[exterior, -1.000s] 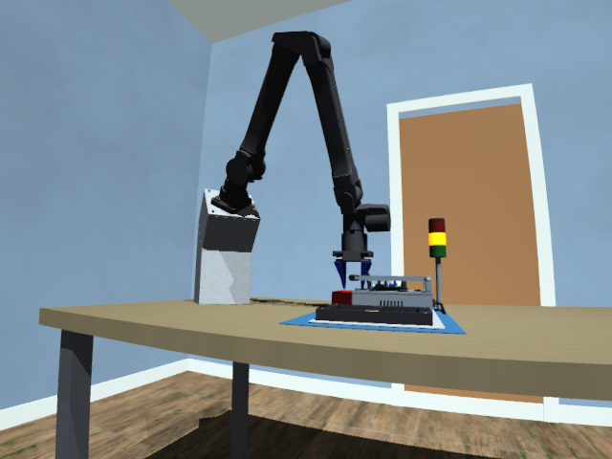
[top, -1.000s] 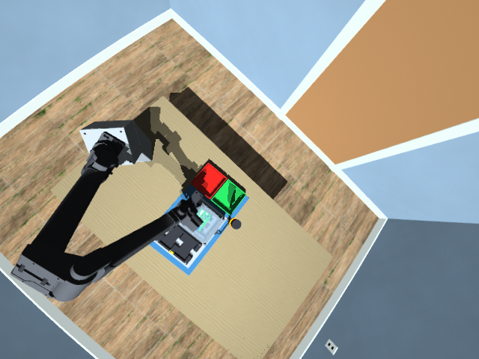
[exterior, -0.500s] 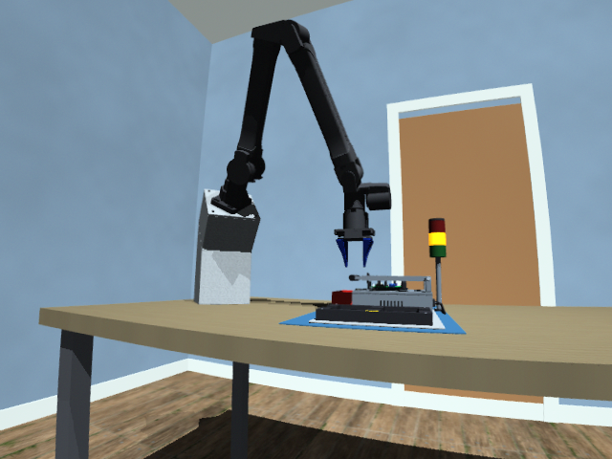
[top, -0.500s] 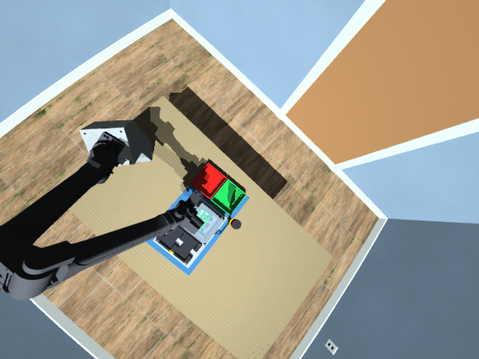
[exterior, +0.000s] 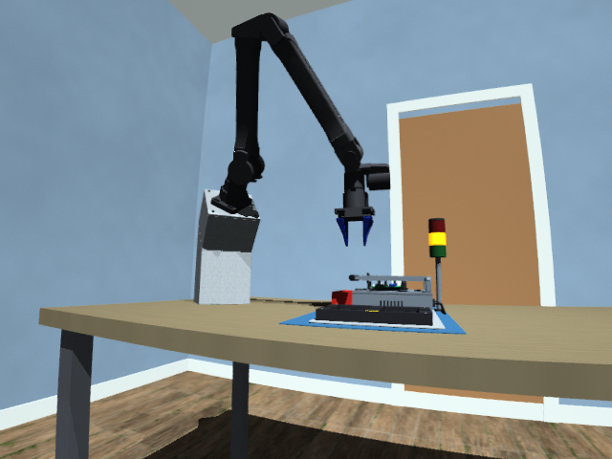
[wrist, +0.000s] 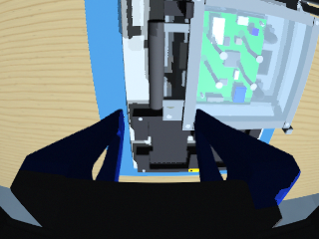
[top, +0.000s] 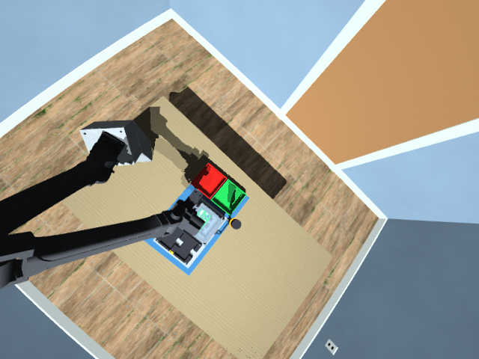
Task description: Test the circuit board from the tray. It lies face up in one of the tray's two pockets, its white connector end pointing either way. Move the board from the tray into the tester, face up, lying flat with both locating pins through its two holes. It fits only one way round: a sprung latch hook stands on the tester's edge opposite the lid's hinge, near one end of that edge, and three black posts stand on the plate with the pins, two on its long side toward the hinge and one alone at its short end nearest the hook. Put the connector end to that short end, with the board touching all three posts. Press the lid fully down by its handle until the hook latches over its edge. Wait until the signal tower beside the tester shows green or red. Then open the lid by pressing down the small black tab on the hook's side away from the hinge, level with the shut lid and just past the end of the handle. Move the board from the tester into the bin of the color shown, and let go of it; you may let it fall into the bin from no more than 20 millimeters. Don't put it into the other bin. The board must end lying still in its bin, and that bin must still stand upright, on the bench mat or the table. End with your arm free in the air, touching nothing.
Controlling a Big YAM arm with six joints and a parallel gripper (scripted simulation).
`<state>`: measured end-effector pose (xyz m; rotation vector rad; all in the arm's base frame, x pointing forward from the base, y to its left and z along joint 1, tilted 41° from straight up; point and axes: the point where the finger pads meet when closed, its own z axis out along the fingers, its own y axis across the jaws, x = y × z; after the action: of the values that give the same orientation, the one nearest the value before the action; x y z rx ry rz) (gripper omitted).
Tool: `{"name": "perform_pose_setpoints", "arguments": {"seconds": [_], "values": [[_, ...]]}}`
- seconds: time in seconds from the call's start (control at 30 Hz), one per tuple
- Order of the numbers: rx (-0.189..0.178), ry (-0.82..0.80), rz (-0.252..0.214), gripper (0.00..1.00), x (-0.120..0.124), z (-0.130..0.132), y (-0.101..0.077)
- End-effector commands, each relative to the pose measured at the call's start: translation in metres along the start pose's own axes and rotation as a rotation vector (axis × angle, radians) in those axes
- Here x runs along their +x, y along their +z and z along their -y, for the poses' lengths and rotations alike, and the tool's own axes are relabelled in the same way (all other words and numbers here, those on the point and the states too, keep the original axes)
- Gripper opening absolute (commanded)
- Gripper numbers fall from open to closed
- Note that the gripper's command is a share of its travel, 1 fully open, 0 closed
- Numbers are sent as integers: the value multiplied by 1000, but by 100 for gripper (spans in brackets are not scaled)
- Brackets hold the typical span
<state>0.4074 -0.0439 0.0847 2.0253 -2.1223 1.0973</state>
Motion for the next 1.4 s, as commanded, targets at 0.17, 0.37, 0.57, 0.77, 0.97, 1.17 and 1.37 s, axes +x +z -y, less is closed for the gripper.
{"name": "perform_pose_setpoints", "arguments": {"seconds": [0.17, 0.37, 0.57, 0.77, 0.97, 1.17, 1.37], "values": [[11, 24, 1, 100, 1, 9, -7], [12, 19, 1, 100, 1, 10, -7], [12, 19, 1, 100, 1, 10, -7], [12, 19, 1, 100, 1, 10, -7], [12, 19, 1, 100, 1, 10, -7], [12, 19, 1, 100, 1, 10, -7], [12, 19, 1, 100, 1, 10, -7]]}}
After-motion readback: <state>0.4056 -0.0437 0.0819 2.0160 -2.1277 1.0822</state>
